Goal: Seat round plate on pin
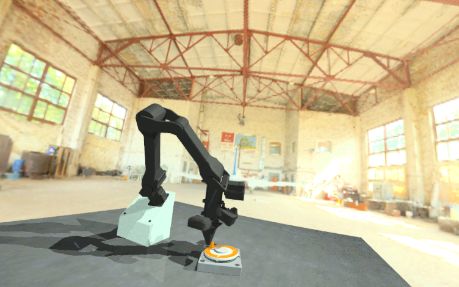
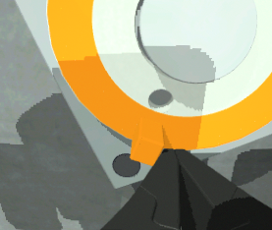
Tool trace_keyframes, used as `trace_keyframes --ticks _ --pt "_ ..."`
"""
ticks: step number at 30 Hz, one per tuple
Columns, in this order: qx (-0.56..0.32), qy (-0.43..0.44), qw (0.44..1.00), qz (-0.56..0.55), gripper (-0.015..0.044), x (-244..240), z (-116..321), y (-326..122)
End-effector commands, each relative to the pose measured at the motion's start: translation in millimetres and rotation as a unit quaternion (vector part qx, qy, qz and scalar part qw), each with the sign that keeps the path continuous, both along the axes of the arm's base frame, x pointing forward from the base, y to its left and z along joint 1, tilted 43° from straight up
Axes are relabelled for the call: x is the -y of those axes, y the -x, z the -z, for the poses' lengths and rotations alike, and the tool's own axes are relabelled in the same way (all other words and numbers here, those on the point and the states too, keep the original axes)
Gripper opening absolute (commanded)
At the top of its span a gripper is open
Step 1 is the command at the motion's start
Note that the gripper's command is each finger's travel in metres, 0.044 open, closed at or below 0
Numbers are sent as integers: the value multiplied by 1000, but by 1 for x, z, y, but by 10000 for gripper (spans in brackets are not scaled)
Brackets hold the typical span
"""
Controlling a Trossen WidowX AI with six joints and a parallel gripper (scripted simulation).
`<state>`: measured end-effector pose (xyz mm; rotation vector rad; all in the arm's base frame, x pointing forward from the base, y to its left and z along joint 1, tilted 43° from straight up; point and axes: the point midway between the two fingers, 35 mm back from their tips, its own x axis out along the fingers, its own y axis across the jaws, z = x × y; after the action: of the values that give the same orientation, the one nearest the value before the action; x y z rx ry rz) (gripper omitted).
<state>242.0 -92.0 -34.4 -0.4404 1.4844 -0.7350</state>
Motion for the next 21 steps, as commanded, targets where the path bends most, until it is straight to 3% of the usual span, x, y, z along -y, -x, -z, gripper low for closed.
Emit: trace_keyframes --ticks 1,21 --pt "1 -3 1000 -1 0 -5 5 -3" --pt "1 -4 1000 -1 0 -19 18 -19"
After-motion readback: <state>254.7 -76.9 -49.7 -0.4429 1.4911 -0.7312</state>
